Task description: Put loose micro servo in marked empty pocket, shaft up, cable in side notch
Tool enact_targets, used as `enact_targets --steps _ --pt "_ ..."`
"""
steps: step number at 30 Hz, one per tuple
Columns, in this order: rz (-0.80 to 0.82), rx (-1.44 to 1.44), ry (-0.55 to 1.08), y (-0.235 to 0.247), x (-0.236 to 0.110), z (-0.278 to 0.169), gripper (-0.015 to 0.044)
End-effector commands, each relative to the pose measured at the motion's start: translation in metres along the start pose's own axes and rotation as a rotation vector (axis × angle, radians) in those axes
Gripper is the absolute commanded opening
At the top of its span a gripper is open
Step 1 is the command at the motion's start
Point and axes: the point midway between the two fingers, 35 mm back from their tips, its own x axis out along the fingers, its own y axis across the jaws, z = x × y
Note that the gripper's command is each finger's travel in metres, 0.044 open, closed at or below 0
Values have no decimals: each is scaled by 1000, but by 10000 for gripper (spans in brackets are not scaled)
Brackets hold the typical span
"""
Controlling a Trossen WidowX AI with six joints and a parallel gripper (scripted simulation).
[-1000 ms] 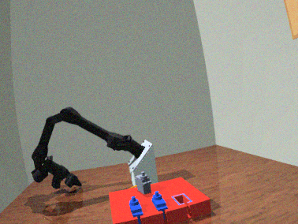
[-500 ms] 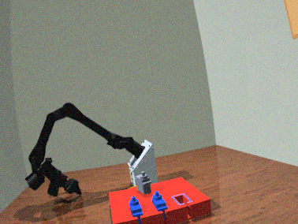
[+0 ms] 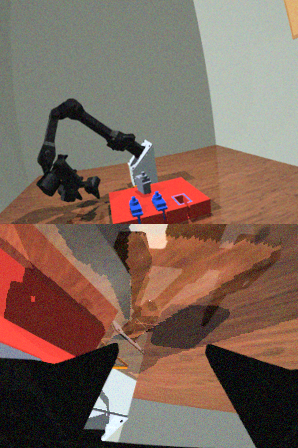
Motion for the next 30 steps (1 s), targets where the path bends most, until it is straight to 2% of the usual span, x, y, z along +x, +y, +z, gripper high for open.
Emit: enact_targets --steps 1,9,17,30 --pt "-24 -76 -23 33 -6 2 440" --pt "-99 -290 -101 113 -24 -9 440" --pt "-195 -497 -208 177 -35 -42 440" --pt "-347 -769 -425 233 -37 -106 440"
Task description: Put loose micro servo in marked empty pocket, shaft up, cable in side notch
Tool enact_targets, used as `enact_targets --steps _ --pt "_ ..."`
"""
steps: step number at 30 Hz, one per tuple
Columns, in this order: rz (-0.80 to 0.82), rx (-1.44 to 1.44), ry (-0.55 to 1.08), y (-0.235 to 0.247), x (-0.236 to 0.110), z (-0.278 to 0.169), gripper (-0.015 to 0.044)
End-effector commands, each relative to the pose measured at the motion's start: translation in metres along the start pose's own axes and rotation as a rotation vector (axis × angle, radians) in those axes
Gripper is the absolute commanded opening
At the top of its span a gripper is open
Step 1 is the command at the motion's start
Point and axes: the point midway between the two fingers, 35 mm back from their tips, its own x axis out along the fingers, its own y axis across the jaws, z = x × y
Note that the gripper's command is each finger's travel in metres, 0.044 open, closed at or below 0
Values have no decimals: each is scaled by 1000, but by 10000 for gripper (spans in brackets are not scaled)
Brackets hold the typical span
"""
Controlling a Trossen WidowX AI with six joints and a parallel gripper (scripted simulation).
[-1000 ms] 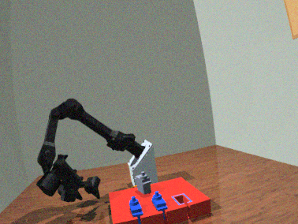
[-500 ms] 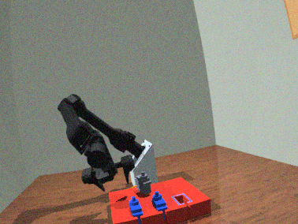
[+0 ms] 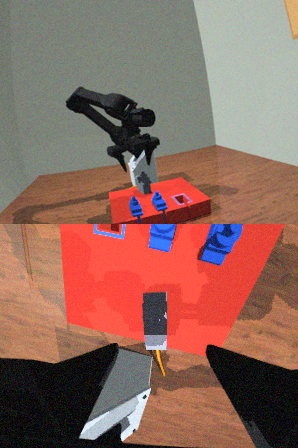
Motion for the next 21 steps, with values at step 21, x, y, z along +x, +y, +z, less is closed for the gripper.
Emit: enact_targets --steps 21 --pt "-34 -33 -28 7 35 -3 440"
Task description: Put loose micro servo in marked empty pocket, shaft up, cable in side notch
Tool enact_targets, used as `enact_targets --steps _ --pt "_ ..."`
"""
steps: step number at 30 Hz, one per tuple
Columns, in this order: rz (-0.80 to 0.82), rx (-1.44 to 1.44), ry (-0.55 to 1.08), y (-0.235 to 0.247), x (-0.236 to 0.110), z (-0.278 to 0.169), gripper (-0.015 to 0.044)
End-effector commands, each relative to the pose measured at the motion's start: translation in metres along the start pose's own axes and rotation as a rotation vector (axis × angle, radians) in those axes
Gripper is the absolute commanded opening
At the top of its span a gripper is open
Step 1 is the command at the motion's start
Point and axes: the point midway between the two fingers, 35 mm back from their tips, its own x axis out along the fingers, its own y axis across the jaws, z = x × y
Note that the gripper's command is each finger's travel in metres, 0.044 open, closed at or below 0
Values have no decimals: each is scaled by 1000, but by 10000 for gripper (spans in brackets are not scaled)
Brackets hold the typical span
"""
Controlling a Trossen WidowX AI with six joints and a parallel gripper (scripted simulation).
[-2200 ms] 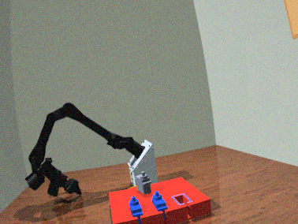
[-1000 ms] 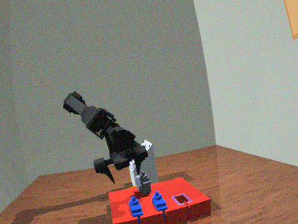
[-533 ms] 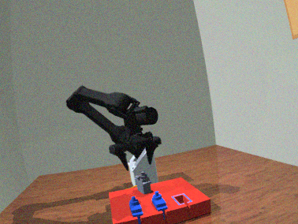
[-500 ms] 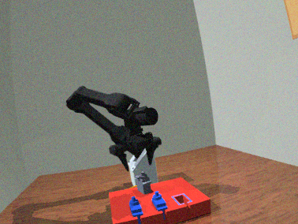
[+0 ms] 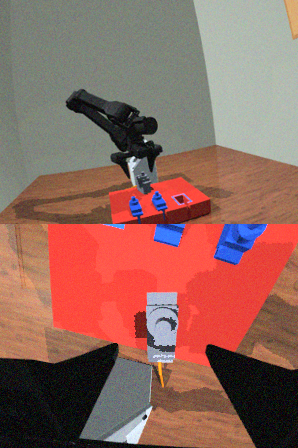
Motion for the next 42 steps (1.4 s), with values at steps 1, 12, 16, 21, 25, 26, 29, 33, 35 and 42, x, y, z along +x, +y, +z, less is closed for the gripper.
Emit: enact_targets --steps 1,12,16,21,25,26,29,33,35,42 --pt "-4 -7 6 0 7 -2 440" --pt "-5 -7 6 0 14 -2 309" --pt "-5 -7 6 0 14 -2 204" --pt "-5 -7 6 0 14 -2 131" --pt "-5 -7 6 0 14 -2 105" --pt "-5 -7 6 0 13 -2 78" --pt "-4 -7 5 0 6 -2 0" --pt "-3 -7 6 1 -10 -4 0" --pt "-3 -7 6 1 -15 -6 0" --pt "-3 -7 6 -1 -17 -3 0"
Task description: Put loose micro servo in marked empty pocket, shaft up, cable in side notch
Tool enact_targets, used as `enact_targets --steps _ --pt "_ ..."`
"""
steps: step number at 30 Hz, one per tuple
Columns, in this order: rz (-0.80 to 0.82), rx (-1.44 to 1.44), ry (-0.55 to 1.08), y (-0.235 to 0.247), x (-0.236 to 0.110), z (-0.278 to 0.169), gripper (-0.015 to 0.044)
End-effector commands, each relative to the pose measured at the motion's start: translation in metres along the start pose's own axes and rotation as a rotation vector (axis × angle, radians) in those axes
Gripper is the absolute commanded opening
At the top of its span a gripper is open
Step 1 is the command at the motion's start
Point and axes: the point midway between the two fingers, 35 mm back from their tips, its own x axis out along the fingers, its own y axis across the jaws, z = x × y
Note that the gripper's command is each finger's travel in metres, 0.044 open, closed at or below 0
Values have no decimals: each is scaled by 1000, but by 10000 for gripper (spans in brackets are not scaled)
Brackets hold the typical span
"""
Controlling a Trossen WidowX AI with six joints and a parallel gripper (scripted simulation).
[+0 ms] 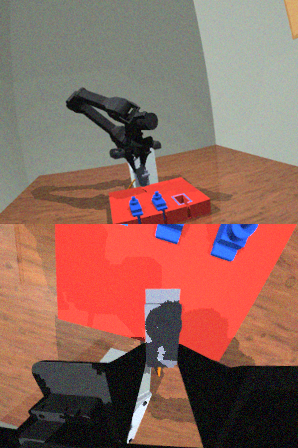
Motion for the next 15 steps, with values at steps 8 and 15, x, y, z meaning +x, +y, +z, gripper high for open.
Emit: enact_targets --steps 8,15 --pt "3 8 -5 -13 -2 32 0" --pt "2 9 -6 -22 -2 54 0"
